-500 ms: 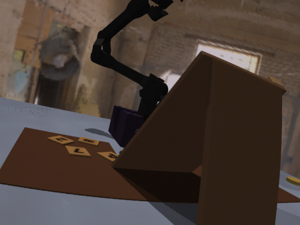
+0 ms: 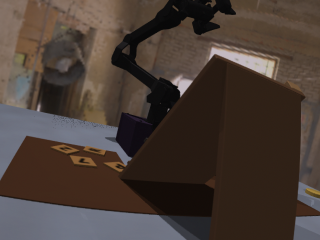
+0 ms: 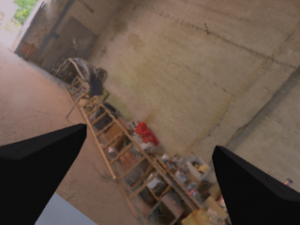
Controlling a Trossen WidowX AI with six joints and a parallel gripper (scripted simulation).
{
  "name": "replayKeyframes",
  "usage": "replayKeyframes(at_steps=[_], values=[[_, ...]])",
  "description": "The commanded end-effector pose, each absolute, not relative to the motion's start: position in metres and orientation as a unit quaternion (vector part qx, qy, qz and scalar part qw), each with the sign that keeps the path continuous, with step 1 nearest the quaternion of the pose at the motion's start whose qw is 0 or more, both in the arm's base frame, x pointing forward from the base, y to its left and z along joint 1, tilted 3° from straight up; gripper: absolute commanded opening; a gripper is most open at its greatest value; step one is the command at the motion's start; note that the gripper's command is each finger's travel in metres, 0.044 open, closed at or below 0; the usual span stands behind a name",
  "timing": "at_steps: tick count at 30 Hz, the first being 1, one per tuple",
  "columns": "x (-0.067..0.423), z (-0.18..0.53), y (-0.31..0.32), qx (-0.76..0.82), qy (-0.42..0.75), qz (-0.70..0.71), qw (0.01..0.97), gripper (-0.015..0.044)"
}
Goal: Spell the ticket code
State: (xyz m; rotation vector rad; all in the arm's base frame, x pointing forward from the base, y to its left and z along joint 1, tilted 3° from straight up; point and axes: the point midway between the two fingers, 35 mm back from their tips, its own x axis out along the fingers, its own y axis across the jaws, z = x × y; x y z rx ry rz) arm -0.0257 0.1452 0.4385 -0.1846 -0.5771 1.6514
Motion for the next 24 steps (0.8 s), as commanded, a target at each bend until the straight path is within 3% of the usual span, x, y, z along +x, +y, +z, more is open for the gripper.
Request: replayKeyframes(at_steps=[1, 14, 24], values=[[0.036, 0.409, 0.161, -0.074, -0.19, 0.664, 0.72, 0.044], [0.201, 0.271, 0.111, -0.031, 0.029, 0.399, 0.916, 0.044], [0.236, 0.137, 0.014, 0.029, 0.202, 0.159, 0.966, 0.044]])
